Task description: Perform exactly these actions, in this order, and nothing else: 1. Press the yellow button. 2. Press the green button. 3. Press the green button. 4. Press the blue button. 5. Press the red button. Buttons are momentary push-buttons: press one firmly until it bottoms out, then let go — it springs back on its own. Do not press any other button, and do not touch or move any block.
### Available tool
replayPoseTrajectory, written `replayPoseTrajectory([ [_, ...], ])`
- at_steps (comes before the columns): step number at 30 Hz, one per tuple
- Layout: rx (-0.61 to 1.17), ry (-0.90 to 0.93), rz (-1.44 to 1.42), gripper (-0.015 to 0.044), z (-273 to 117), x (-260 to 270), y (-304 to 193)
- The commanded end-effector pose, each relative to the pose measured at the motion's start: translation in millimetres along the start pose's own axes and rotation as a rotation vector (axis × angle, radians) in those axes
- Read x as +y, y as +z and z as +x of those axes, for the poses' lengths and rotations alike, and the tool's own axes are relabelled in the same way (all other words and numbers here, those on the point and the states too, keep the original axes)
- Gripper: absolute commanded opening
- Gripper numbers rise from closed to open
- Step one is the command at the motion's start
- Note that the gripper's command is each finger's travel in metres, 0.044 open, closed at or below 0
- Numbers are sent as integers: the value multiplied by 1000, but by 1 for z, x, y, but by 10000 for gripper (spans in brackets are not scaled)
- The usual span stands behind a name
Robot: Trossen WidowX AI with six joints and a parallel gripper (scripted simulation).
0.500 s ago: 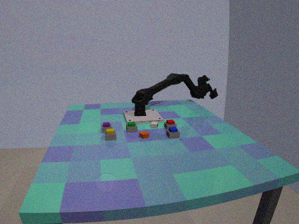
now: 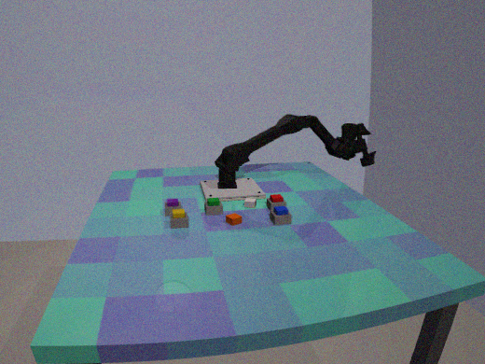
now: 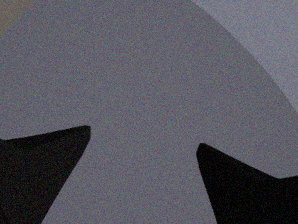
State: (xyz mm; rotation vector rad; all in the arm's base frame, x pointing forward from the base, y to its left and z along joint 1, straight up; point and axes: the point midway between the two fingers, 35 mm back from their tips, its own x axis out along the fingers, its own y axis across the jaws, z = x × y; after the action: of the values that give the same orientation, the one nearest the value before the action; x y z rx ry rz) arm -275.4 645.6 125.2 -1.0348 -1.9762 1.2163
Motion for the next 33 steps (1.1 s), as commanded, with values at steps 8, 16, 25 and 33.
replayPoseTrajectory([
  [8,214,255,188,400,-57,68,-160],
  [16,382,402,331,400,-125,106,-256],
  [25,596,543,510,400,-226,138,-346],
  [33,809,644,685,400,-334,156,-406],
])
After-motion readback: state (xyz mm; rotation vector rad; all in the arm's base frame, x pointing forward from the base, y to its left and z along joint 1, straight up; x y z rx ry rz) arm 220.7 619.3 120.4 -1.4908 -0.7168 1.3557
